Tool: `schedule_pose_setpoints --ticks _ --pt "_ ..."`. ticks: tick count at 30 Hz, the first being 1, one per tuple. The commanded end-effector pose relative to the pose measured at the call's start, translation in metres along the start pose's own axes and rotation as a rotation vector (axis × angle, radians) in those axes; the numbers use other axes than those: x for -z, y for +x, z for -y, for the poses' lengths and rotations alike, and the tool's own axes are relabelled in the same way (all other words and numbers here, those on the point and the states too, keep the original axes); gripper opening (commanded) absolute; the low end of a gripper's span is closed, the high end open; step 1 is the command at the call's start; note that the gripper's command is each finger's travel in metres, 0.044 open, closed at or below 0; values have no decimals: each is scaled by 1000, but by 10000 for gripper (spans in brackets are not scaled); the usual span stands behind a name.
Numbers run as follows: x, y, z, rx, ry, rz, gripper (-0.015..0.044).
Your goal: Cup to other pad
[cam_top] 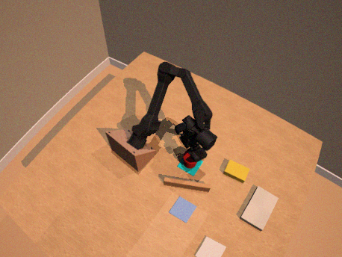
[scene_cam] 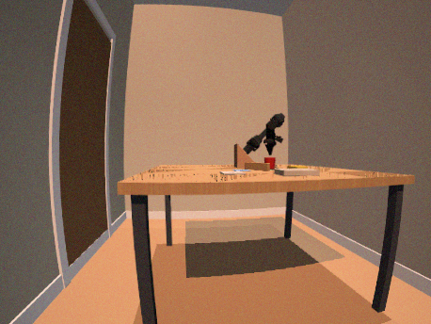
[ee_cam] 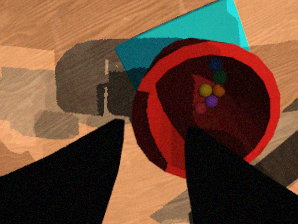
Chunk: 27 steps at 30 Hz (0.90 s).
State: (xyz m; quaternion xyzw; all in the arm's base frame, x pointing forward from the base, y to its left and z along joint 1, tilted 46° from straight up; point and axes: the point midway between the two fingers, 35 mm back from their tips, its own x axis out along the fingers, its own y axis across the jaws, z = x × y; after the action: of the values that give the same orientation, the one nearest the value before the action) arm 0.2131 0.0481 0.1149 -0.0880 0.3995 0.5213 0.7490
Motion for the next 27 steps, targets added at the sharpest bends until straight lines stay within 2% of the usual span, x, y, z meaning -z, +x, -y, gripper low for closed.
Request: schedule_pose_setpoints --ticks 1,13,27 --pt "0 -5 0 0 -2 -2 128" --pt "0 -7 1 1 0 -2 440" --pt "0 -54 2 1 0 -7 440"
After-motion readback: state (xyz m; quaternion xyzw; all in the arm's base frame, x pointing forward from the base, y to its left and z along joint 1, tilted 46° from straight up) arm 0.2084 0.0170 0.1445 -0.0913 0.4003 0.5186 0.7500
